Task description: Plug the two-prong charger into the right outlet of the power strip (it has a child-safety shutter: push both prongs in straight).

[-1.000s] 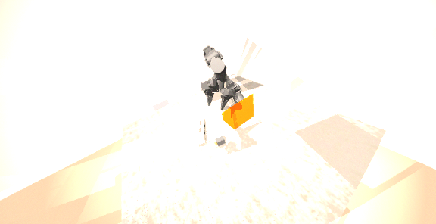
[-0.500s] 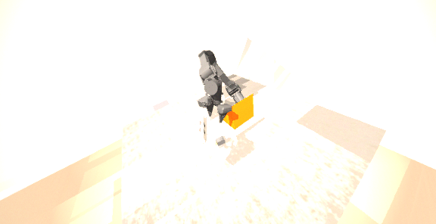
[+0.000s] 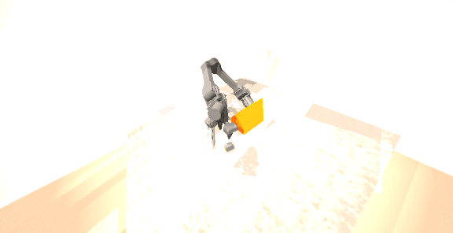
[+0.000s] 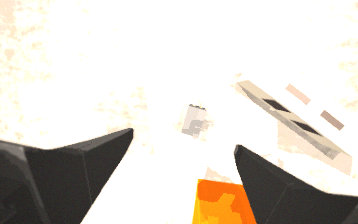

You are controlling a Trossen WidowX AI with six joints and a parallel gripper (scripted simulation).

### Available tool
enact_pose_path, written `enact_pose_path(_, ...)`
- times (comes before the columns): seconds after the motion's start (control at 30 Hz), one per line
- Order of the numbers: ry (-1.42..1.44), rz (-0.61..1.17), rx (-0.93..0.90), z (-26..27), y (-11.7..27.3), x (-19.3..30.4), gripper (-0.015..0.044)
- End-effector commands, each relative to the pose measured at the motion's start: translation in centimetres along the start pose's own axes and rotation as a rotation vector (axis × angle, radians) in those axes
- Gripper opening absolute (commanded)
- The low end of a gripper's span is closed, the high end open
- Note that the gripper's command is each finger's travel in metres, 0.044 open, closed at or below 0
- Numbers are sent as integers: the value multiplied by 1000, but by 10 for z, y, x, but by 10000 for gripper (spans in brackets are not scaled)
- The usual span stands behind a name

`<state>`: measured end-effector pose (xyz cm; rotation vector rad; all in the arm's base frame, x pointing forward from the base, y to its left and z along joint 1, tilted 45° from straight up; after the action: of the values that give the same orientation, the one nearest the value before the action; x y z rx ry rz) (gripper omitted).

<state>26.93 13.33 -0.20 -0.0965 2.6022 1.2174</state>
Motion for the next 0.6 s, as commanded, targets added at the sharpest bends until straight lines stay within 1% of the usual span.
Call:
enact_pose_path(0.0, -34, 44, 18, -2, -15, -2, 440)
enact_pose_path(0.4, -126, 190, 102, -9, -68, 5, 440)
enact_pose_path(0.57, -131, 198, 107, -10, -72, 4, 440)
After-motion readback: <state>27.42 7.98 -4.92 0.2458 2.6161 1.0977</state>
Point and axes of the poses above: the point midway between the two fingers, 35 mm back from their tips, its own y axis back along the fingers, its own z axis across the jaws, x = y × z, the point moved 4 cm from there along y, back along the fingers, and after that the axes turned 9 degrees about -y, right-handed, at the moved point
